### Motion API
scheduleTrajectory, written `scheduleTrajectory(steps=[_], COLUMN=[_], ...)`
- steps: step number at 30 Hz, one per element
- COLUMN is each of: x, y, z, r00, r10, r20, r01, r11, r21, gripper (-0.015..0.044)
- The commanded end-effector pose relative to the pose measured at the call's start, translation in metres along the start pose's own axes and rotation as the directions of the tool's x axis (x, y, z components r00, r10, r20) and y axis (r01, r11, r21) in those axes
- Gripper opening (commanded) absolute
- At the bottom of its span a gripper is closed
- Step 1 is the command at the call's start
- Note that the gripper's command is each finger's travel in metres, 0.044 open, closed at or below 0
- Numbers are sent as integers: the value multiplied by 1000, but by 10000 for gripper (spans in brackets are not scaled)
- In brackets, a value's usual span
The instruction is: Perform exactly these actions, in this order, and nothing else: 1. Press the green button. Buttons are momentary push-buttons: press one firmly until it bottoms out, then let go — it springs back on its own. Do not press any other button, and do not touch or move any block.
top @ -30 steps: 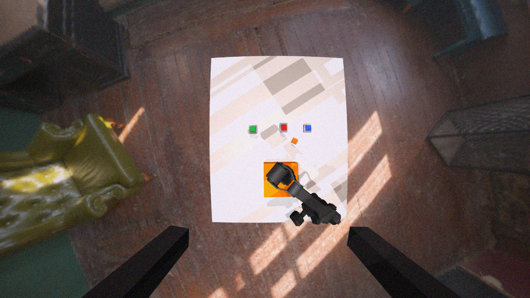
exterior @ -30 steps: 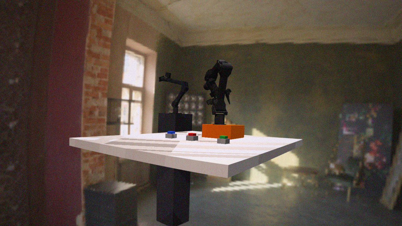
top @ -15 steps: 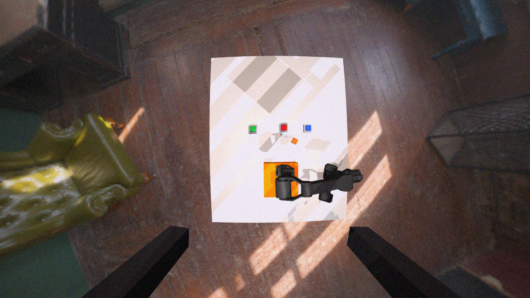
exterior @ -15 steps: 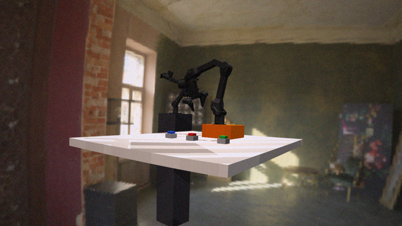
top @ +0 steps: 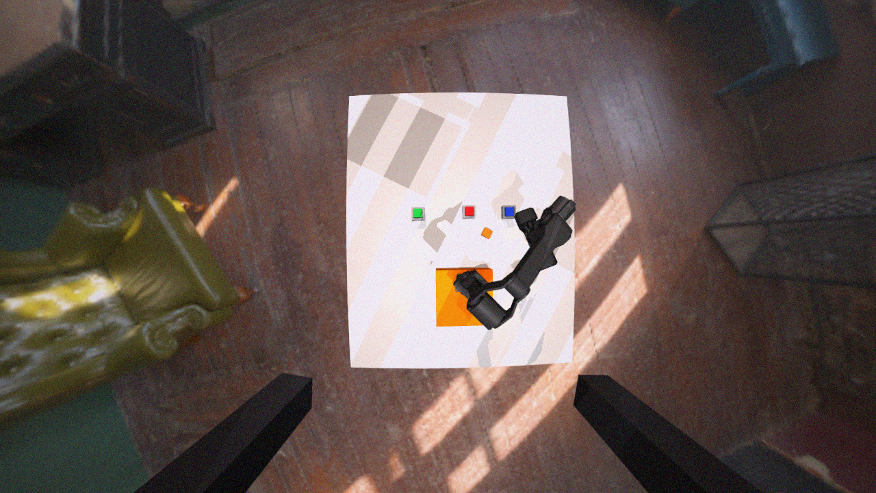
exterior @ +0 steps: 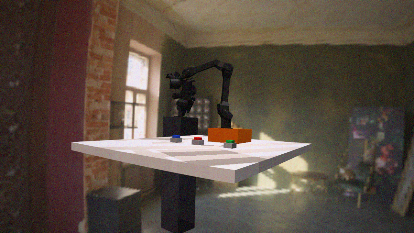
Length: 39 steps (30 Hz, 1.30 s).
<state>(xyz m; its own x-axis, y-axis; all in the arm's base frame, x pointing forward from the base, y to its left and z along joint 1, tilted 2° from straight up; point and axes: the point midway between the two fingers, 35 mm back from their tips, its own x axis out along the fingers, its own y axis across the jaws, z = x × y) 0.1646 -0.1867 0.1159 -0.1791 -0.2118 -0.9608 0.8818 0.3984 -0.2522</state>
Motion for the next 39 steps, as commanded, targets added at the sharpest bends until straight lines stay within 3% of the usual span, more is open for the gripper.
scheduleTrajectory(steps=[1,8,15,24,29,35,39], x=[-11,-30,-46,-55,-54,3,5], y=[57,145,207,230,229,244,244], z=[-13,-69,-159,-303,-314,-321,-321], r00=[998,987,974,963,963,963,963], r10=[64,160,226,249,247,247,247], r20=[24,22,-21,-102,-109,-109,-109], r01=[-59,-131,-173,-185,-184,-184,-184], r11=[984,877,679,335,307,307,307], r21=[-169,-463,-713,-924,-934,-934,-934], gripper=[400,400,400,400,400,243,138])
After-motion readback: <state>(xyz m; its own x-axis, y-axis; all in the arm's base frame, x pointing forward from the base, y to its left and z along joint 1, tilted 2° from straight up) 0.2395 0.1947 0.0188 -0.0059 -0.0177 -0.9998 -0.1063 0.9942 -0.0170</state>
